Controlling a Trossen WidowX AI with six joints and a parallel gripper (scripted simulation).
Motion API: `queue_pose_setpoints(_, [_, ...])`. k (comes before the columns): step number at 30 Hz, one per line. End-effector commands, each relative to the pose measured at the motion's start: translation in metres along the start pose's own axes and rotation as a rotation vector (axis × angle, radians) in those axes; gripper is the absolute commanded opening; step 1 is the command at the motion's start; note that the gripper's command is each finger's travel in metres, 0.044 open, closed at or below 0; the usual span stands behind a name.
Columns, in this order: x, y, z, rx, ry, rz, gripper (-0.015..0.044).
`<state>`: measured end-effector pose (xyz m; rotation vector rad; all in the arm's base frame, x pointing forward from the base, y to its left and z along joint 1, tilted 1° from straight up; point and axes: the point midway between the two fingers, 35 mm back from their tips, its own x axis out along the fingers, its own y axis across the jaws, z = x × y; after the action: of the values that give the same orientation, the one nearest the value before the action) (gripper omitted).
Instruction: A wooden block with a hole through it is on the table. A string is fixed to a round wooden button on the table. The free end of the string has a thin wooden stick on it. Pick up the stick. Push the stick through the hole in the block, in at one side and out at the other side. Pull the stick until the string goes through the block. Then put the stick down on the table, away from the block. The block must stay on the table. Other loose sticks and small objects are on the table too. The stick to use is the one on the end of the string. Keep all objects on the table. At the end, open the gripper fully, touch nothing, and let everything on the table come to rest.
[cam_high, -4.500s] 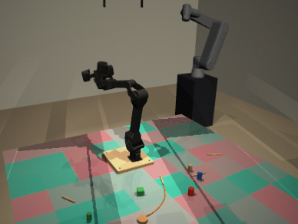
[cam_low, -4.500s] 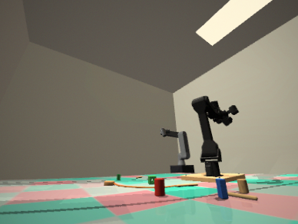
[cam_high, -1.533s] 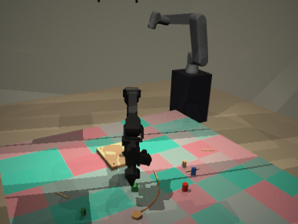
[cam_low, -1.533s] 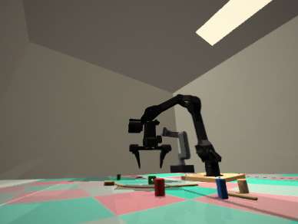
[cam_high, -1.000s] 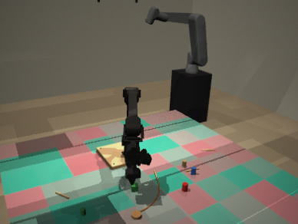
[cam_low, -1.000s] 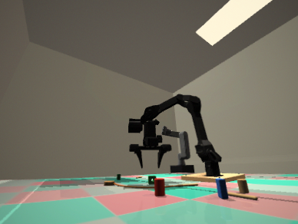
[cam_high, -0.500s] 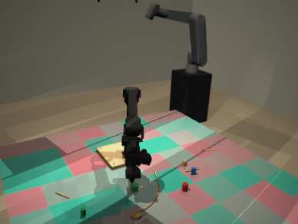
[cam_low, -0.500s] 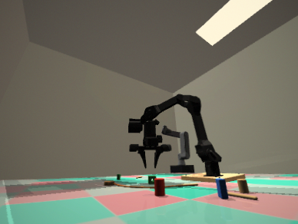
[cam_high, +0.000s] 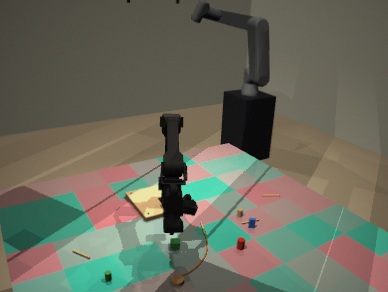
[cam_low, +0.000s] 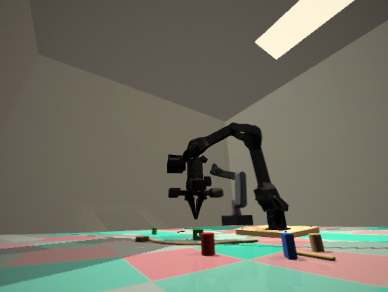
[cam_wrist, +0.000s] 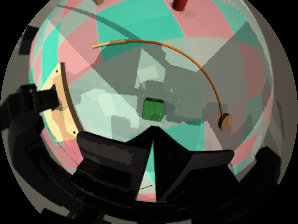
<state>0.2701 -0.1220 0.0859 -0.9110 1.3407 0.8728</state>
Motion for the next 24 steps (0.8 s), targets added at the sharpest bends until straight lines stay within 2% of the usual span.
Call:
queue_pose_setpoints(1, [0.0000, 0.0000, 0.0000, 0.000, 0.000, 0.000, 0.0000])
queue_pose_setpoints(7, [0.0000, 0.0000, 0.0000, 0.000, 0.000, 0.000, 0.0000])
queue_pose_setpoints(16, [0.0000, 0.0000, 0.0000, 0.000, 0.000, 0.000, 0.0236])
queue_pose_setpoints(18, [0.0000, 0.0000, 0.0000, 0.000, 0.000, 0.000, 0.0237])
queue_pose_setpoints(24, [0.0000, 0.0000, 0.0000, 0.000, 0.000, 0.000, 0.0079])
